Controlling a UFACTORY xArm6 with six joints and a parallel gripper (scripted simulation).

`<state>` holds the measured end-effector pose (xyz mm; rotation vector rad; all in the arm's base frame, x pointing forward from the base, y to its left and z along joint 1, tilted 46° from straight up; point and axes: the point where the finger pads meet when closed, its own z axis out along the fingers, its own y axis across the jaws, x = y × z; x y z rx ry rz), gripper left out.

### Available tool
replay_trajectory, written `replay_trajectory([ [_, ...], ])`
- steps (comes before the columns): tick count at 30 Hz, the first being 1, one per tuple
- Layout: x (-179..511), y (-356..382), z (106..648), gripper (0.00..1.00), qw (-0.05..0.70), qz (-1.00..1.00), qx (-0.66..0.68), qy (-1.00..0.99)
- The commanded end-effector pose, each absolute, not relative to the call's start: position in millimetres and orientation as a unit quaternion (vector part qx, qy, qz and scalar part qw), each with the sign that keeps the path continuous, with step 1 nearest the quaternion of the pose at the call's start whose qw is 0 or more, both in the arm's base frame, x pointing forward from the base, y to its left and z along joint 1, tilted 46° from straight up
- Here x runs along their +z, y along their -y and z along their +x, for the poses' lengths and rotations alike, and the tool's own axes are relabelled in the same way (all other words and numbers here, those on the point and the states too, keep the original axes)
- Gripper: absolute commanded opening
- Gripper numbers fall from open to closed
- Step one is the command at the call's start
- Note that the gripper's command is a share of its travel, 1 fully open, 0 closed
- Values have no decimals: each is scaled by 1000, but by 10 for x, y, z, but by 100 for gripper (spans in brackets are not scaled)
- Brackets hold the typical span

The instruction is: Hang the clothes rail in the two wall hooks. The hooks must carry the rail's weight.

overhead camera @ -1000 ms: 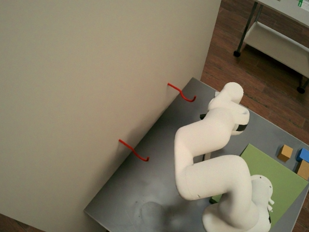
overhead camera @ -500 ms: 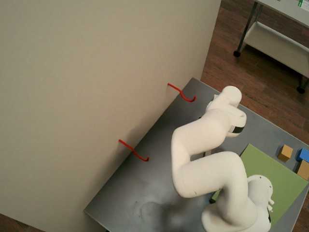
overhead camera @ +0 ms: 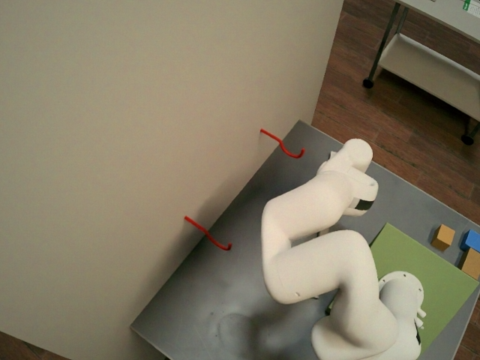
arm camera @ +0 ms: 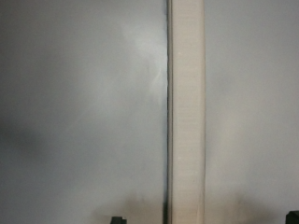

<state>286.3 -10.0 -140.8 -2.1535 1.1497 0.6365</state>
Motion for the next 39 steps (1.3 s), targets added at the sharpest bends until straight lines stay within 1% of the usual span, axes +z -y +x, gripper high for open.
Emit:
replay_trajectory([
  [1, -1455, 60, 2868, 100, 305, -813, 239, -434],
  [15, -1595, -81, 2843, 100, 305, -813, 239, -434],
  [39, -1642, -128, 2835, 100, 305, -813, 239, -434],
])
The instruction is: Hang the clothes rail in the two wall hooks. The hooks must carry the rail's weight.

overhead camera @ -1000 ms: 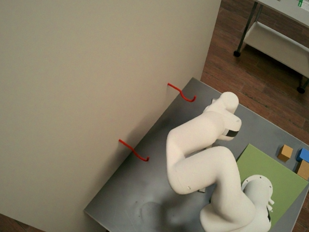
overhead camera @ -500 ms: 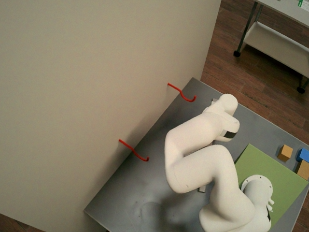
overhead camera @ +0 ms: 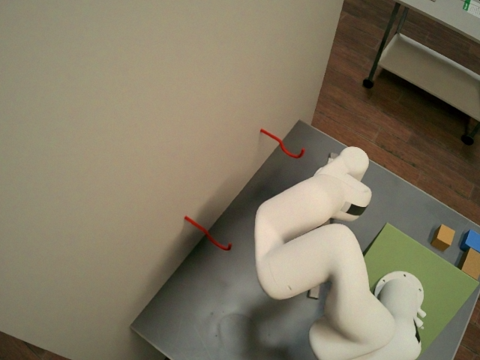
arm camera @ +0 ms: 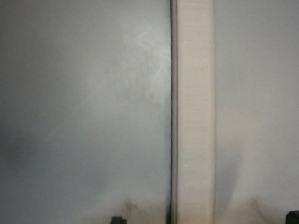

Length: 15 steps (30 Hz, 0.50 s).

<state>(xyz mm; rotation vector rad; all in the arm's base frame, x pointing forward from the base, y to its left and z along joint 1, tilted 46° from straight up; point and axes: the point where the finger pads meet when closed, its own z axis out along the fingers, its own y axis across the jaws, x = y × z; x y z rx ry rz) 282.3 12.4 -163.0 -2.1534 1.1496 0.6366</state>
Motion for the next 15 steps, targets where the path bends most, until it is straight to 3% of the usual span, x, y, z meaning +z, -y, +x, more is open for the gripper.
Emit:
replay_trajectory([
  [1, -1647, -133, 2834, 100, 305, -813, 239, -434],
  [15, -1703, -190, 2824, 100, 305, -813, 239, -434],
])
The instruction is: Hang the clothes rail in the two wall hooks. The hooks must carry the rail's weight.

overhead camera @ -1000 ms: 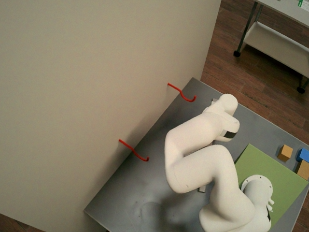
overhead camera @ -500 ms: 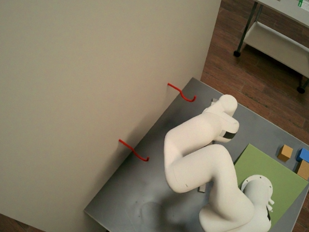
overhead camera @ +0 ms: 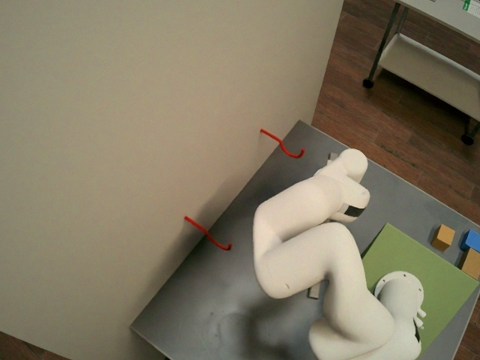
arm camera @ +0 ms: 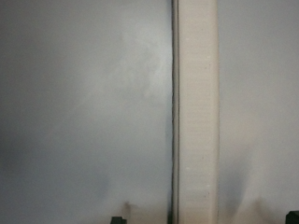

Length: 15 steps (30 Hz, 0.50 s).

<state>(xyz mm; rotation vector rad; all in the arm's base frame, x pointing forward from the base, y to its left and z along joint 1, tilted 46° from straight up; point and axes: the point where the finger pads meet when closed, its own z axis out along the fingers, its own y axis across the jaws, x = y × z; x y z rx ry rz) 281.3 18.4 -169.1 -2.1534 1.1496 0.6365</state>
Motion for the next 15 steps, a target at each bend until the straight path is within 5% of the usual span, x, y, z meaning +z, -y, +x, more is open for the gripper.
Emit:
replay_trajectory([
  [1, -1708, -194, 2823, 100, 305, -813, 239, -434],
  [15, -1764, -251, 2813, 100, 305, -813, 239, -434],
])
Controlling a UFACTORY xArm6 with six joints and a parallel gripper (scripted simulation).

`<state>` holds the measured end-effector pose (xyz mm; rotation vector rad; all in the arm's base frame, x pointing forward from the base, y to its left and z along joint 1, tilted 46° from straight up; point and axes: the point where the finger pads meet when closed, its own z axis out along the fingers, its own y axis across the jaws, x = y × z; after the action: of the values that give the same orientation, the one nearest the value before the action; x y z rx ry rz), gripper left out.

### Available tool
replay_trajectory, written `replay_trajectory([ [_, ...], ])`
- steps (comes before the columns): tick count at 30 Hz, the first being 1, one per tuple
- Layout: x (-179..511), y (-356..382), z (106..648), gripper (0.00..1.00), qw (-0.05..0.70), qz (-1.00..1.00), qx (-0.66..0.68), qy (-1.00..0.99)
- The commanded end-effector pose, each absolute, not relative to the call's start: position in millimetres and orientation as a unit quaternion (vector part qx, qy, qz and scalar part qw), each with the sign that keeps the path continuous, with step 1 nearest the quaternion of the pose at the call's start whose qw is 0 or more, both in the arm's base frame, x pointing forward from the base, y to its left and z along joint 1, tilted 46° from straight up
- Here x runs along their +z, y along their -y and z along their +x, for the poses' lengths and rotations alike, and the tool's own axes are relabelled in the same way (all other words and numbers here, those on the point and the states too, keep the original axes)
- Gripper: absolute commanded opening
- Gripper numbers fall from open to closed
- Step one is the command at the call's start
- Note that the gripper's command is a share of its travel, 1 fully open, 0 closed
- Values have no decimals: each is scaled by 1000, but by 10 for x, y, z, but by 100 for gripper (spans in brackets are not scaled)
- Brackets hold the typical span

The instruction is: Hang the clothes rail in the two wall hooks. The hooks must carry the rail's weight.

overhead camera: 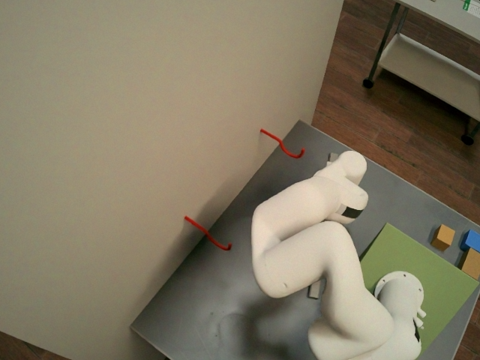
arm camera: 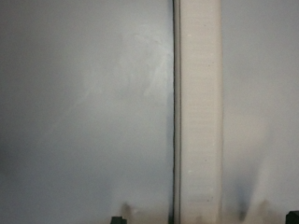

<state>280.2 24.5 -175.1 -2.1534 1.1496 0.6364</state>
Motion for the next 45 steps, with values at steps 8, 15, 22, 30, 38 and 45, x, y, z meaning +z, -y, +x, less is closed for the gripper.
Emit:
replay_trajectory([
  [8, -1796, -284, 2807, 100, 305, -813, 239, -434],
  [15, -1824, -312, 2802, 100, 305, -813, 239, -434],
  [22, -1857, -345, 2796, 100, 305, -813, 239, -434],
  [30, -1885, -374, 2790, 100, 305, -813, 239, -434],
  [38, -1889, -378, 2790, 100, 305, -813, 239, -434],
  [45, -1913, -402, 2785, 100, 305, -813, 239, -434],
])
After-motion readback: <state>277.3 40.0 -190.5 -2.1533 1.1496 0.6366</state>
